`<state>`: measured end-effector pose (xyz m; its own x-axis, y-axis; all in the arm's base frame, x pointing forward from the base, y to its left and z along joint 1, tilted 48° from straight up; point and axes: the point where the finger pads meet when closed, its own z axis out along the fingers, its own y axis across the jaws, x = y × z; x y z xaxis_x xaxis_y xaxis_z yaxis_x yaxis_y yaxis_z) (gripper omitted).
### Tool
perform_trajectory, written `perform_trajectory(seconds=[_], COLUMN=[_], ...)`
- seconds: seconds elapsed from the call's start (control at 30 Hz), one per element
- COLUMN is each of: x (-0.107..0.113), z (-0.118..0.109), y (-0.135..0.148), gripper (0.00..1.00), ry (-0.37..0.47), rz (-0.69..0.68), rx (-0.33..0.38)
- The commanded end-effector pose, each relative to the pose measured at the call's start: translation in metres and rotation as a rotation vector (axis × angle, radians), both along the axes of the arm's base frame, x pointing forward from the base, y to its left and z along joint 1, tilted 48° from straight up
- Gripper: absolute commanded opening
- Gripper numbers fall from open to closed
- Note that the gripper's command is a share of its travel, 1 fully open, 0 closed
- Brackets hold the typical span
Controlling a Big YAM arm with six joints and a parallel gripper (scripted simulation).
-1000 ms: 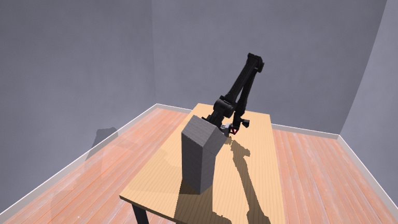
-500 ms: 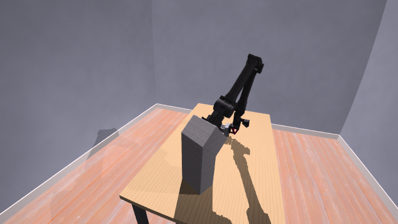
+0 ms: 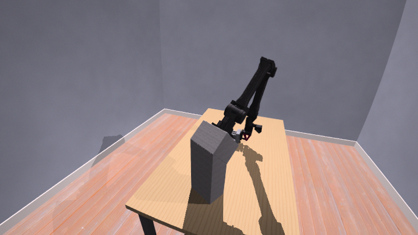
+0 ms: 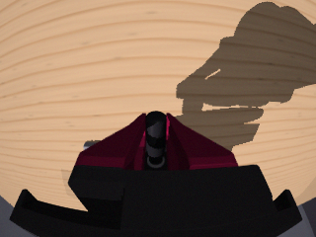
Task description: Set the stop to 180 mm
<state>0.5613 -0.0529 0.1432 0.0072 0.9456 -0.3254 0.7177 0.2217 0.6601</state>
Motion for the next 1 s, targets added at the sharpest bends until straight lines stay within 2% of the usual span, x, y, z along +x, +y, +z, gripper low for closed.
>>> perform_trajectory(seconds=[0.0,0.97], x=[0.021,0.029], z=[0.014,0.029], y=[0.009,0.016], gripper=[0.06,0.06], ry=[-0.04,-0.039], rz=[0.013,0.014], rx=[0.005,0.007])
